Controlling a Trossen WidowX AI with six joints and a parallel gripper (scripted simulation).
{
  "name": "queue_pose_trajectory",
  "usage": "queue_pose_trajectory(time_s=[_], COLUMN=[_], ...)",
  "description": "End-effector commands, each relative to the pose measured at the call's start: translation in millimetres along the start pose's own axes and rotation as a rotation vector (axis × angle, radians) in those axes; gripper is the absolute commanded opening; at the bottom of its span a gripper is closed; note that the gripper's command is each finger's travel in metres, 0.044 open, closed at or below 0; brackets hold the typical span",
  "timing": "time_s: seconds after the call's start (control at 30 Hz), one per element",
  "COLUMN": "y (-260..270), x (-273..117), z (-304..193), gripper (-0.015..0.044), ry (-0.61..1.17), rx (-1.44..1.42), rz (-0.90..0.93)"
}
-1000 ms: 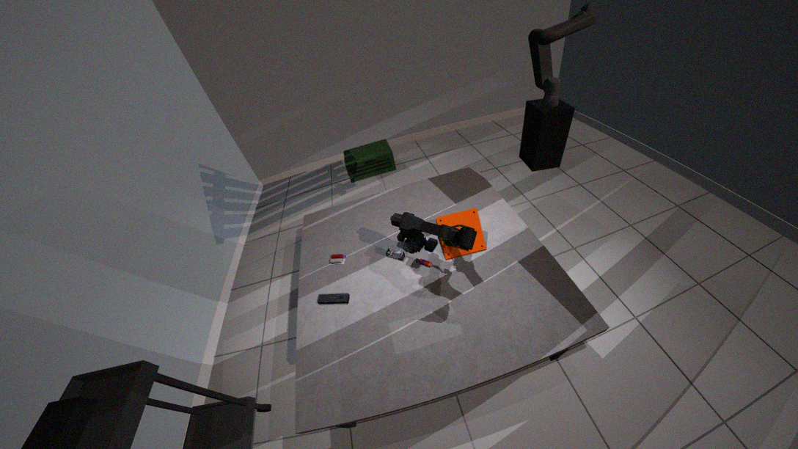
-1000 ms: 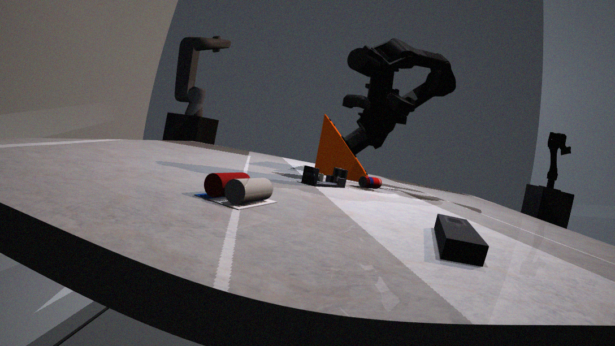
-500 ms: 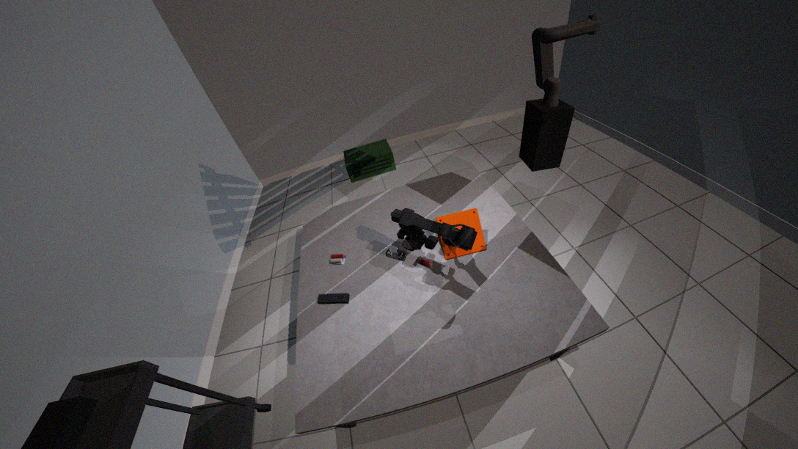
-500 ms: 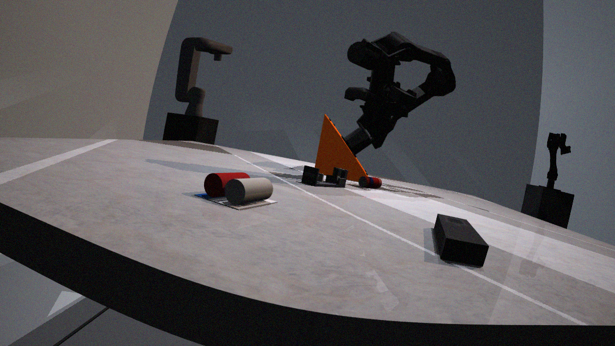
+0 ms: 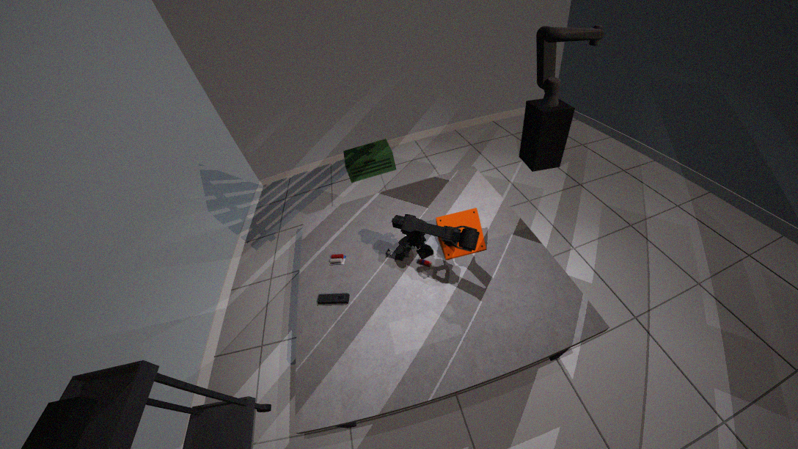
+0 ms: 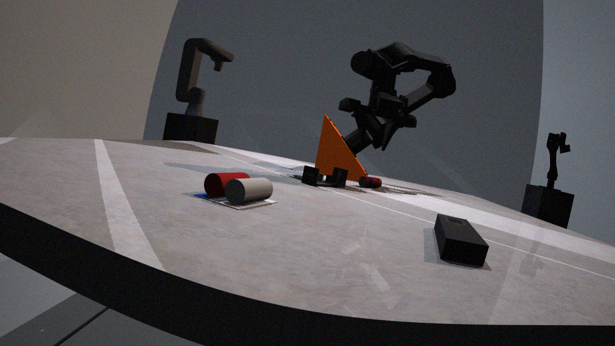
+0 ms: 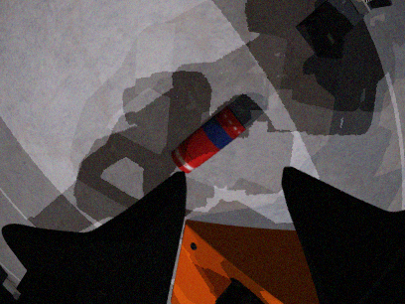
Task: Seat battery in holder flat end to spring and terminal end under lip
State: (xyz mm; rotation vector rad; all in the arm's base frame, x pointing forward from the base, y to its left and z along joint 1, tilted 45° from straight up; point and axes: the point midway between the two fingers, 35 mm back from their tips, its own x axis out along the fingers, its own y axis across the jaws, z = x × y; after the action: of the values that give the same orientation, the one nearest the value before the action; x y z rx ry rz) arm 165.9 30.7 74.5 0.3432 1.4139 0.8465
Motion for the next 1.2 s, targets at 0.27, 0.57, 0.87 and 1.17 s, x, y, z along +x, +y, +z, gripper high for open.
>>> queue_pose_trajectory(time_s=[0.27,0.57,0.87,1.17], y=[14,14,14,13], x=[40,40,41,55], z=[-11,-11,-11,-10], gripper=[0.025,0.025,0.025,0.025], ry=[0.0,0.0,0.0,-0.002], rx=[0.916,0.916,0.916,0.917], rz=[0.015,0.015,0.015,0.011])
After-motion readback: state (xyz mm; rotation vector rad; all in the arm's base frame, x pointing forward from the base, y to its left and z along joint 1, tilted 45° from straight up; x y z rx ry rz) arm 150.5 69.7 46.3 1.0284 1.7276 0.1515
